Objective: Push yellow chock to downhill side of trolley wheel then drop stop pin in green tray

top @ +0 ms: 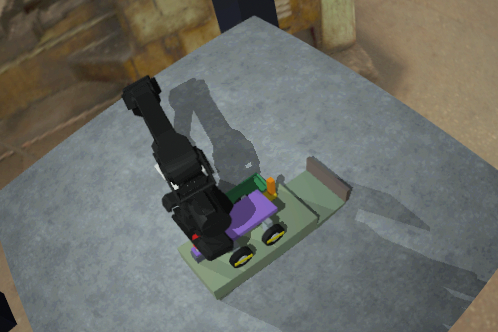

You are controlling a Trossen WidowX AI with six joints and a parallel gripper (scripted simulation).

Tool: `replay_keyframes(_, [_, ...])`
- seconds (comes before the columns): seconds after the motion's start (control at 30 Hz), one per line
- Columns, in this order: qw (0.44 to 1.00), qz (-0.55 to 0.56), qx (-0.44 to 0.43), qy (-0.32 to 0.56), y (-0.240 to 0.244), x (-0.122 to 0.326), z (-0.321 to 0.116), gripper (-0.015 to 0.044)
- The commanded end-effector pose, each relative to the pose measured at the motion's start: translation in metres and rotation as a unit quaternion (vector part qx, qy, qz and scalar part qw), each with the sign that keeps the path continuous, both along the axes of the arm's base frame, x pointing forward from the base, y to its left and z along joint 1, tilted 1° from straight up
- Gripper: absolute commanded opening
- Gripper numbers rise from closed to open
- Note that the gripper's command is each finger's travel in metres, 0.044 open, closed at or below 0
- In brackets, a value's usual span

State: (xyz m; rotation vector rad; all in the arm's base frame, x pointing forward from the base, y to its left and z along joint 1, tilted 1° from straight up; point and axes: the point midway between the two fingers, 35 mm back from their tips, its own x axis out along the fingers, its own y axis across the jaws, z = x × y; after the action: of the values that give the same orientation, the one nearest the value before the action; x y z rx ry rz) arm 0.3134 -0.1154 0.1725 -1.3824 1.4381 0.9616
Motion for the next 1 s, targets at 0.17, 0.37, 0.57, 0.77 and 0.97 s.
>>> replay_keyframes(0.17, [1.0, 0.002, 0.001, 0.005, -0.0014, -0.0028, -0.0093, 0.019])
replay_keyframes(0.37, [1.0, 0.0, 0.0, 0.001, -0.0014, -0.0013, -0.0062, 0.0072])
replay_keyframes(0.57, [1.0, 0.0, 0.0, 0.001, -0.0014, -0.0013, -0.0062, 0.0032])
replay_keyframes(0.77, [1.0, 0.001, 0.0, 0.002, -0.0011, -0.0018, -0.0042, 0.0])
replay_keyframes(0.97, [1.0, 0.002, 0.001, 0.005, -0.0004, -0.0031, 0.0007, 0.0])
